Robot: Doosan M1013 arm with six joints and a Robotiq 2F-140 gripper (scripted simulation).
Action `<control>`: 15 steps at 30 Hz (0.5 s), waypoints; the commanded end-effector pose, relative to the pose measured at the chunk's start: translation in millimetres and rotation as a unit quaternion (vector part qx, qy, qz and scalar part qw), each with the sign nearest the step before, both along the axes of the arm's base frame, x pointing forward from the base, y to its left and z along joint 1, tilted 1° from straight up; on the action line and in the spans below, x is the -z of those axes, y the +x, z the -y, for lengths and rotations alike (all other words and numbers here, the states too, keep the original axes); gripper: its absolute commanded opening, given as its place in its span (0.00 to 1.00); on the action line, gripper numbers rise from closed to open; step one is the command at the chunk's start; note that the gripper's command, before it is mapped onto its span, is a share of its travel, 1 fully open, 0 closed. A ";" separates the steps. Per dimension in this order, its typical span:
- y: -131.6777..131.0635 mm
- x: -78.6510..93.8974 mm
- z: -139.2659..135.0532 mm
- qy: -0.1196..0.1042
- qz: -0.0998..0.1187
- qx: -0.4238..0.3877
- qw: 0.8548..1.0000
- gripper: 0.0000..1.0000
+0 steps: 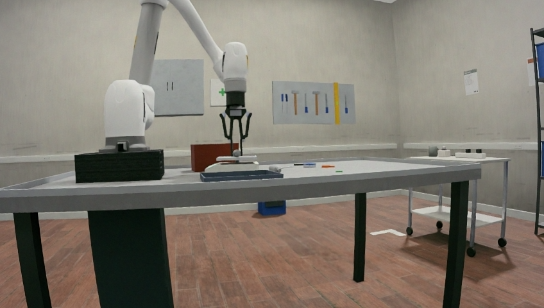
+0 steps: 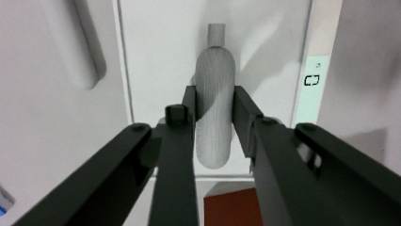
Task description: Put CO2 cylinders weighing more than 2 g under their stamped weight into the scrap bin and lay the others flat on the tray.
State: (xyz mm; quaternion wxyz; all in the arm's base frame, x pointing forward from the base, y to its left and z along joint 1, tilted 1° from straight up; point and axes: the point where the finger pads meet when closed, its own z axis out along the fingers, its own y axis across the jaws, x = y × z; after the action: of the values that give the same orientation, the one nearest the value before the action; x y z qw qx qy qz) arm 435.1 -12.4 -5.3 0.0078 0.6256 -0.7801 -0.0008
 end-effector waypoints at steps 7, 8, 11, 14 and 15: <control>1.6 1.2 1.4 -0.001 0.003 0.002 1.000 0.40; 1.6 1.2 1.4 -0.001 0.003 0.002 1.000 0.40; 1.6 1.2 1.3 -0.001 0.003 0.002 1.000 0.40; 1.6 1.2 1.3 -0.001 0.003 0.002 1.000 0.40; 1.6 1.2 1.3 -0.001 0.003 0.002 1.000 0.40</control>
State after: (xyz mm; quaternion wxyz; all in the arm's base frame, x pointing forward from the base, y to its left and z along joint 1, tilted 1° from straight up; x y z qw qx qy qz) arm 435.2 -12.4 -5.3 0.0077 0.6256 -0.7801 -0.0007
